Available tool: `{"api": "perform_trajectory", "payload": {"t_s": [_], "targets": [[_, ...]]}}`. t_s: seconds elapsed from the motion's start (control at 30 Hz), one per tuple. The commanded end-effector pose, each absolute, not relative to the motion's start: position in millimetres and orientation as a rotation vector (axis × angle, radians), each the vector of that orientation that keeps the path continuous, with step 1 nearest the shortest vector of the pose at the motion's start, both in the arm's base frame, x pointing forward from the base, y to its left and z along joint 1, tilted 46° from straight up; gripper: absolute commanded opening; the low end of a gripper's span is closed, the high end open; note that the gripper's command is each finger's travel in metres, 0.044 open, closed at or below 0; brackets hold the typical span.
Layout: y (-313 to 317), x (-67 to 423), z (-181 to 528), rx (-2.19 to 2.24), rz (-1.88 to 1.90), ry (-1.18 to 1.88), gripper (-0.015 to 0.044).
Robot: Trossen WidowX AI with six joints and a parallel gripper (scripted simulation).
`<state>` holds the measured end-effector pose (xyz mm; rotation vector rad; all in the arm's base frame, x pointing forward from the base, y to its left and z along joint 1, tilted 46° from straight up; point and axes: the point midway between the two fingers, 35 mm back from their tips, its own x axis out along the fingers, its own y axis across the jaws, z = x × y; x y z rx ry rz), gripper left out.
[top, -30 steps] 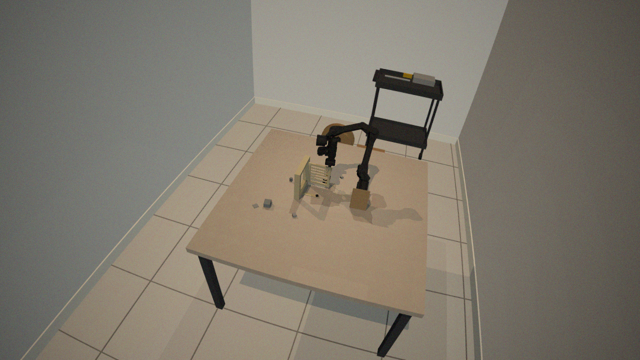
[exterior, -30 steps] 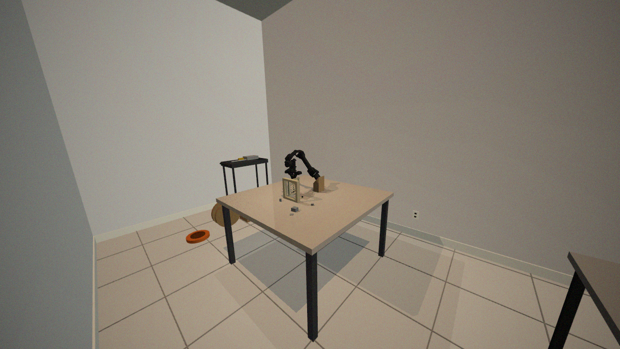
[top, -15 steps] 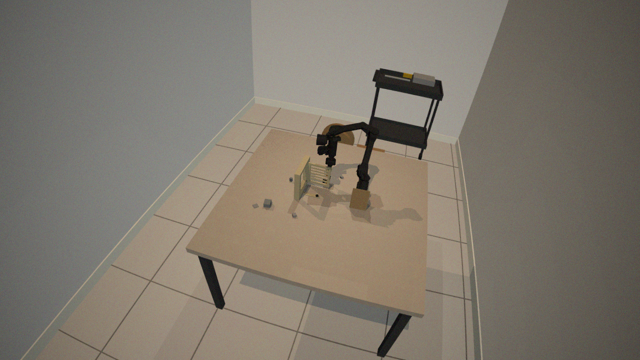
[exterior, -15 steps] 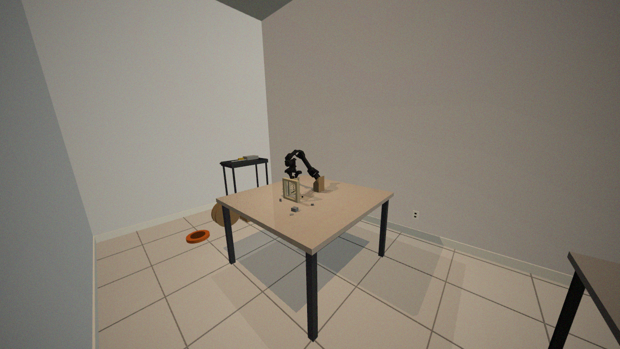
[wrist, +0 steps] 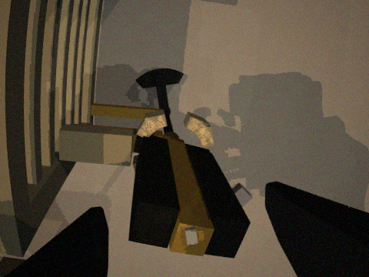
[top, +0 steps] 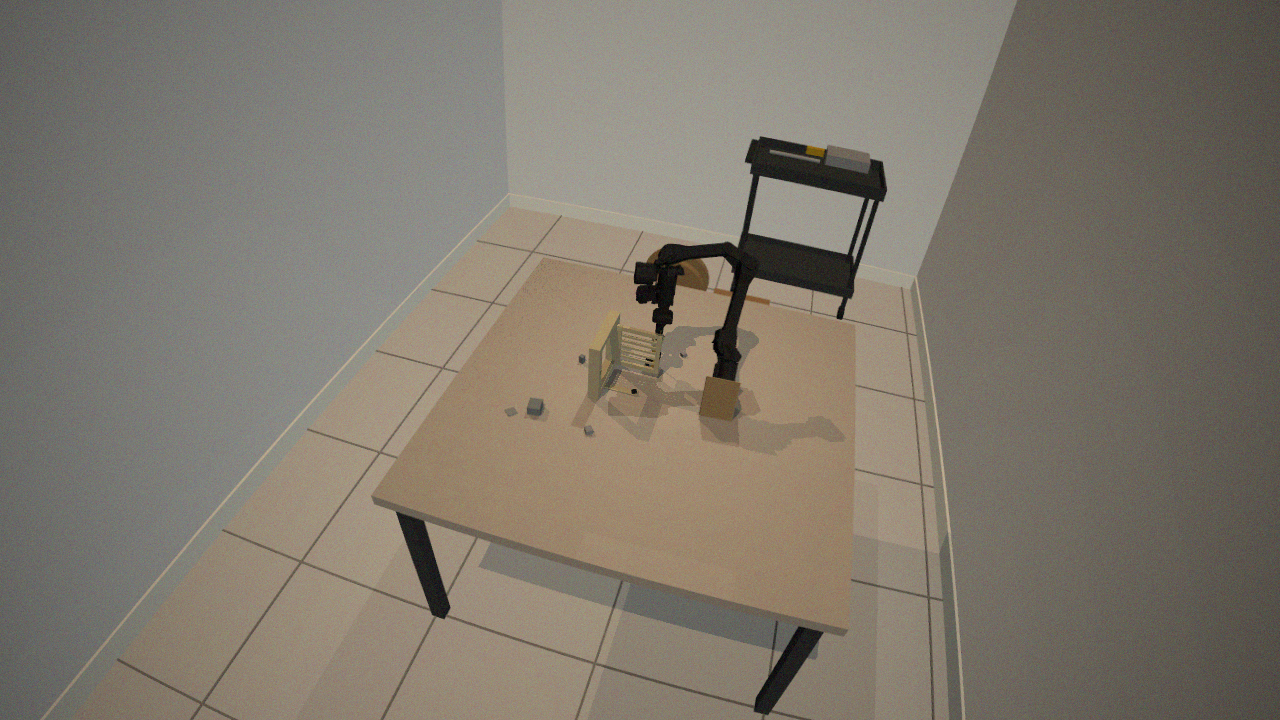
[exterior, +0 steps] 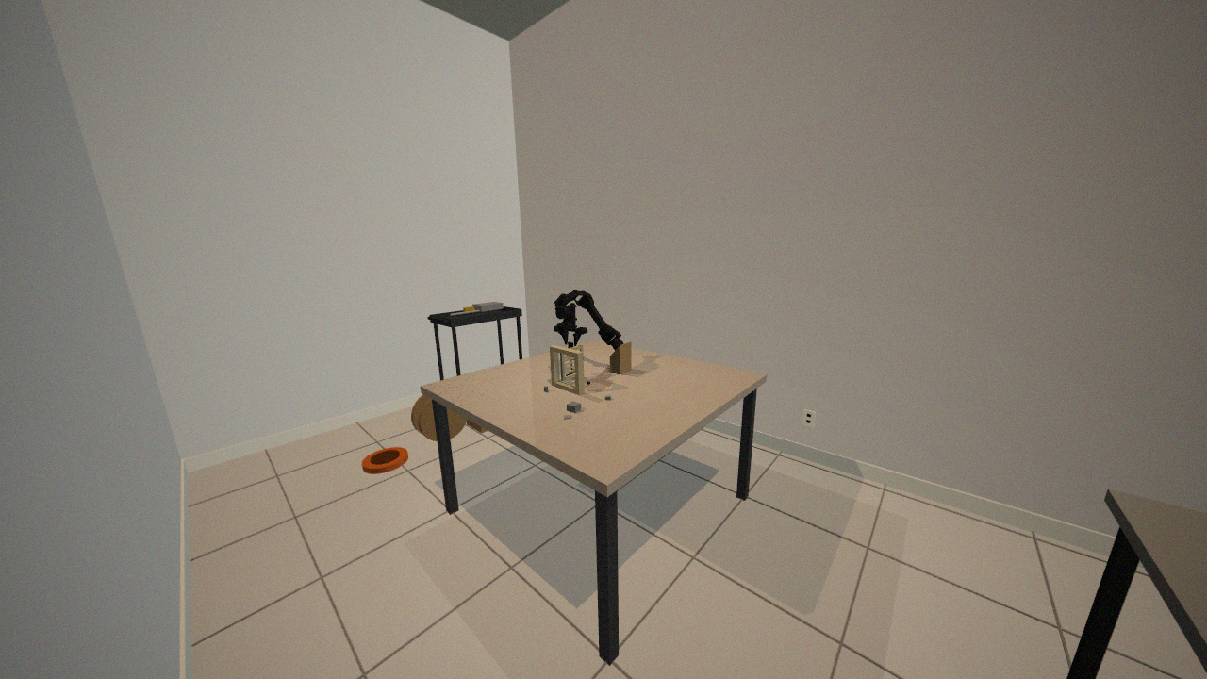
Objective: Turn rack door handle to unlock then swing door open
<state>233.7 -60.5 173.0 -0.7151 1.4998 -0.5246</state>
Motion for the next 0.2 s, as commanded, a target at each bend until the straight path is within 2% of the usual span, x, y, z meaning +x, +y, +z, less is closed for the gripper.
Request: {"api": "perform_trajectory", "payload": {"t_s": [0.0,0.17], "targets": [[-53.9,234.2,179.0,-0.711,-0.515,1.488,0.0281],[-48.1,233.7,184.6,-0.716,-0.505,1.483,0.0281]]}}
